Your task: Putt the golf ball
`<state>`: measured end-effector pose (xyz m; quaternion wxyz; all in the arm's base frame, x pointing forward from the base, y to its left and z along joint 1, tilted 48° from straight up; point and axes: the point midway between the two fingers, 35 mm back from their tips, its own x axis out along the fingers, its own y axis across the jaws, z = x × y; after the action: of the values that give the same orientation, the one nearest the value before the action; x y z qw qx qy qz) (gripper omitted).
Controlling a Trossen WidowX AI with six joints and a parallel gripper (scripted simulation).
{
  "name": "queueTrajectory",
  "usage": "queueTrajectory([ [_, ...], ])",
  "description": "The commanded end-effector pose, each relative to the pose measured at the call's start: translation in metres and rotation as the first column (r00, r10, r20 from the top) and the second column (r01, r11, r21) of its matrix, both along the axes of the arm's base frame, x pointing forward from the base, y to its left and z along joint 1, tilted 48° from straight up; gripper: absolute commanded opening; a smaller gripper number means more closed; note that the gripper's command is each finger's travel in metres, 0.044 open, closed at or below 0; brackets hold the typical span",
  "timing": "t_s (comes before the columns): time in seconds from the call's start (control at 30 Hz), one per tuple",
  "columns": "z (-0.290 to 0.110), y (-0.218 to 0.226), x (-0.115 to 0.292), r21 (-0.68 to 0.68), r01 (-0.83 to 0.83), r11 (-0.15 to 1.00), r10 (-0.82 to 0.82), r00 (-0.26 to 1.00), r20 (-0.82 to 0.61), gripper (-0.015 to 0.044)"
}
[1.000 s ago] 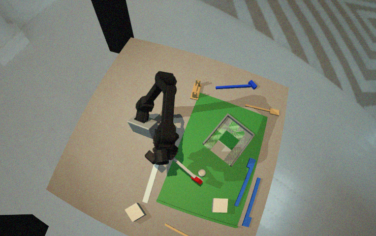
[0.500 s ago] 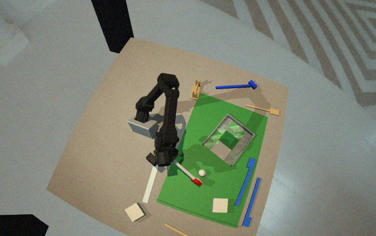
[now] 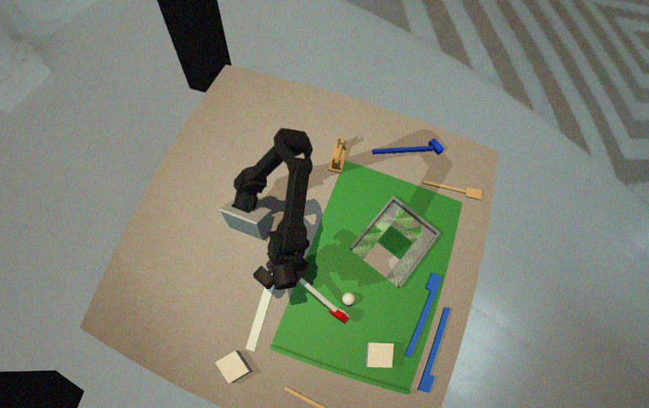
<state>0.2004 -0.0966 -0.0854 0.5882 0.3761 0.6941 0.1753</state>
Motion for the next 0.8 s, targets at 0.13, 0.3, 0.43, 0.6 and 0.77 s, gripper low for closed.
queueTrajectory([
  [0.13, -0.003, 0.004, 0.000, 0.001, 0.000, 1.000, 0.000, 1.000, -0.001, 0.0000],
  [0.3, -0.003, 0.004, 0.000, 0.001, 0.000, 1.000, 0.000, 1.000, -0.001, 0.0000],
  [0.43, -0.005, 0.002, -0.001, 0.001, 0.001, 1.000, -0.001, 1.000, 0.000, 0.0000],
  [0.6, -0.018, -0.007, -0.006, 0.001, 0.006, 1.000, -0.006, 1.000, 0.001, 0.0000],
  [0.77, -0.026, -0.013, -0.010, 0.002, 0.009, 1.000, -0.009, 1.000, 0.002, 0.0000],
])
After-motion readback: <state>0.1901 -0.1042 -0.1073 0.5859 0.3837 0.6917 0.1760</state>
